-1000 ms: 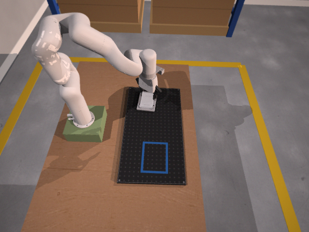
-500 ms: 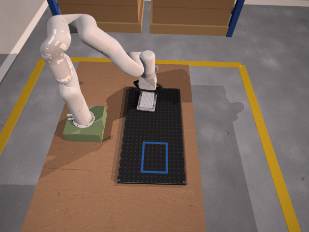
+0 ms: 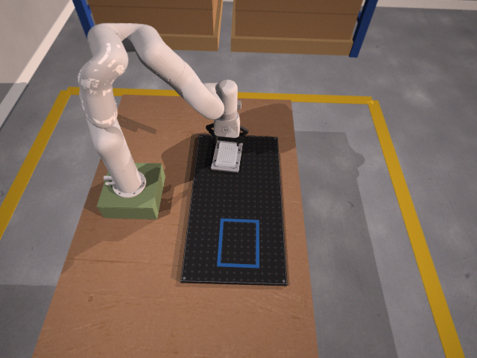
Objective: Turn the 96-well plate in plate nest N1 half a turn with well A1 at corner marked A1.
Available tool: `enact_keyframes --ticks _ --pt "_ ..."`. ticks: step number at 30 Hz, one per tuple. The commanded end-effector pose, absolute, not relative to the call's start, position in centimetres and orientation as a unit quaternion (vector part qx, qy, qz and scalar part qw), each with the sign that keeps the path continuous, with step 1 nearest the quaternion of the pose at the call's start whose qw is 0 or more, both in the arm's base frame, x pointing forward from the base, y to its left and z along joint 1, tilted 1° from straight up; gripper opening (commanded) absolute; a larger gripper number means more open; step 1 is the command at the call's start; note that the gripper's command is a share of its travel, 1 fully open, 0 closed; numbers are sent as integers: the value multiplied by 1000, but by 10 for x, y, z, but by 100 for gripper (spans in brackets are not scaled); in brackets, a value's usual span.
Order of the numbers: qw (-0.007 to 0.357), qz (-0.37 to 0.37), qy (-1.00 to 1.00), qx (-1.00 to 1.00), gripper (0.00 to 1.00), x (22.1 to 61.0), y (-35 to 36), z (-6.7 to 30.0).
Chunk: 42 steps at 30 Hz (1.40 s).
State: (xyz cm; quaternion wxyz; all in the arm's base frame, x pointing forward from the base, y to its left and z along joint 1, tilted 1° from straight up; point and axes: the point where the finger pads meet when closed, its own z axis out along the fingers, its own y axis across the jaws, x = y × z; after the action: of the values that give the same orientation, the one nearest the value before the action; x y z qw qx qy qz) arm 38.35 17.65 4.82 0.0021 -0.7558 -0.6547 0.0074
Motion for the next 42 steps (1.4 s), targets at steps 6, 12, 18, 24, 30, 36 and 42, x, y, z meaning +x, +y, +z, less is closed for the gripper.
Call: enact_keyframes --ticks 6,12,18,24,30,36,42 --pt "3 4 -654 -756 100 385 201 29" --pt "3 4 -654 -756 100 385 201 29" --pt "3 4 -654 -756 100 385 201 29" --pt "3 4 -654 -756 100 385 201 20" --pt "3 4 -654 -756 100 385 201 10" --pt "3 4 -654 -756 100 384 201 4" --pt "3 4 -654 -756 100 384 201 -6"
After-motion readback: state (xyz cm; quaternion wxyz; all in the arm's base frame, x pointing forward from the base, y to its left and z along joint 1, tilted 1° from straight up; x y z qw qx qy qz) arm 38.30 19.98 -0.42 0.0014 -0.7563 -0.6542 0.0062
